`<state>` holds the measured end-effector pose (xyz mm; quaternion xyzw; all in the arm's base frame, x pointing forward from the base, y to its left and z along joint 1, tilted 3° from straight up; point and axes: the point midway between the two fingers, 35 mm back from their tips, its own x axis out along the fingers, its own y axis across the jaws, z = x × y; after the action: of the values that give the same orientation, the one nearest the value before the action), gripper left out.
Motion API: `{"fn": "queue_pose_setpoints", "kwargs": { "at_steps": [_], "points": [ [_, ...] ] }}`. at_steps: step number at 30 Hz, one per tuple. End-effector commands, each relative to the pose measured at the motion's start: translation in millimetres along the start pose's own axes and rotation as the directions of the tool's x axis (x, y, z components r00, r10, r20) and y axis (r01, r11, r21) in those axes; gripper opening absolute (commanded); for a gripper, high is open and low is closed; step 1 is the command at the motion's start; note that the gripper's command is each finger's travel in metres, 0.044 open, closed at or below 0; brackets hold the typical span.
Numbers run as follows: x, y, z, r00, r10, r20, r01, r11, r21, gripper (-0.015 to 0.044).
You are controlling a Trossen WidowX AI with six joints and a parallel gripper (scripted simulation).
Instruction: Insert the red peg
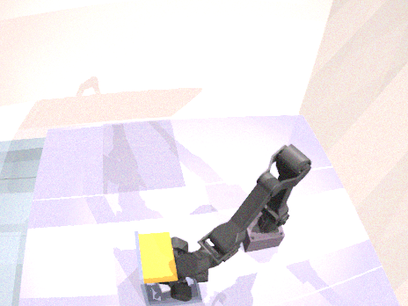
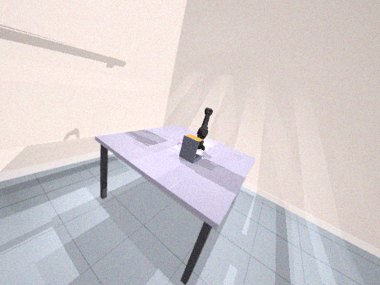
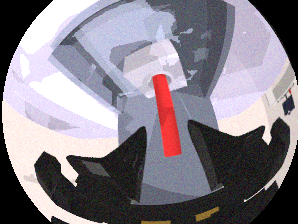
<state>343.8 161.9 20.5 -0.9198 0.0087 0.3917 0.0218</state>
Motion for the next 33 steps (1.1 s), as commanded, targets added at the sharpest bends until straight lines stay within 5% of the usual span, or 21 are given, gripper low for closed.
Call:
{"fn": "queue_pose_setpoints", "kwargs": {
  "at_steps": [1, 33],
  "points": [
    [-7, -1, -6, 1.0, -0.002, -0.008, 0.002, 1.0, 0.007, 0.022],
    [-40, 1, -16, 1.0, 0.002, 0.009, -0.002, 1.0, -0.001, 0.022]
  ]
}}
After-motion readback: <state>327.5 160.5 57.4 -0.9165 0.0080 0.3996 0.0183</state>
